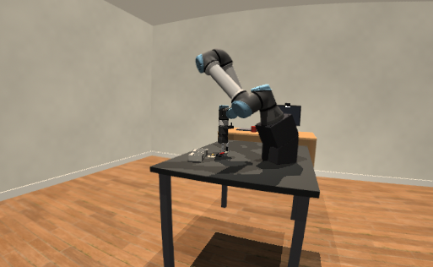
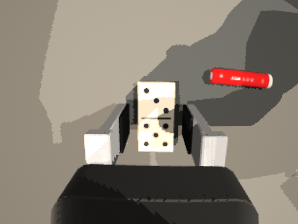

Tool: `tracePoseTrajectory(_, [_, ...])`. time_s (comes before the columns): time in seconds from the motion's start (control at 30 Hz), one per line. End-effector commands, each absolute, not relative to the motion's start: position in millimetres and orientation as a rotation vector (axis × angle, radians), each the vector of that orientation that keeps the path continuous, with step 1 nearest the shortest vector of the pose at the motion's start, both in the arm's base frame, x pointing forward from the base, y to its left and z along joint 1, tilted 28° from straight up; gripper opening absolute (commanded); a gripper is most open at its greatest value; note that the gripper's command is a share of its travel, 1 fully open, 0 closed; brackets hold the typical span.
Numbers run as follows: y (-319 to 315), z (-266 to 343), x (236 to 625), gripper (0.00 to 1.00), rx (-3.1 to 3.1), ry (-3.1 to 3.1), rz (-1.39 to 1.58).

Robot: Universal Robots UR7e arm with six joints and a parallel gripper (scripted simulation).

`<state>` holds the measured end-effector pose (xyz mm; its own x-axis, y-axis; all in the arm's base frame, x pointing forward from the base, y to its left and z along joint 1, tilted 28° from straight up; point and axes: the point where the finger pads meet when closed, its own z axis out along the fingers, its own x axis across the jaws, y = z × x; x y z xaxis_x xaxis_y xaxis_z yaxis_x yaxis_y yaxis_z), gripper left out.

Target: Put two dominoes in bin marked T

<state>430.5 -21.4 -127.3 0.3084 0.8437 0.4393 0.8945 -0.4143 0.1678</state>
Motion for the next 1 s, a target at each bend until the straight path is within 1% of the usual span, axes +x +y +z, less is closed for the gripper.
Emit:
tracePoseTrajectory(0.0, [-19.7,-132.0,432.5,0.79,-2.453,-1.637,-0.719])
tracePoseTrajectory(0.5, [-19.5,-132.0,432.2,0.79,-2.453,-1.637,-0.719])
tracePoseTrajectory(0.53, [-19.5,-131.9,432.2,0.49,-2.453,-1.637,-0.719])
tracePoseTrajectory(0.97, [-19.5,-132.0,432.2,0.49,-2.453,-1.637,-0.719])
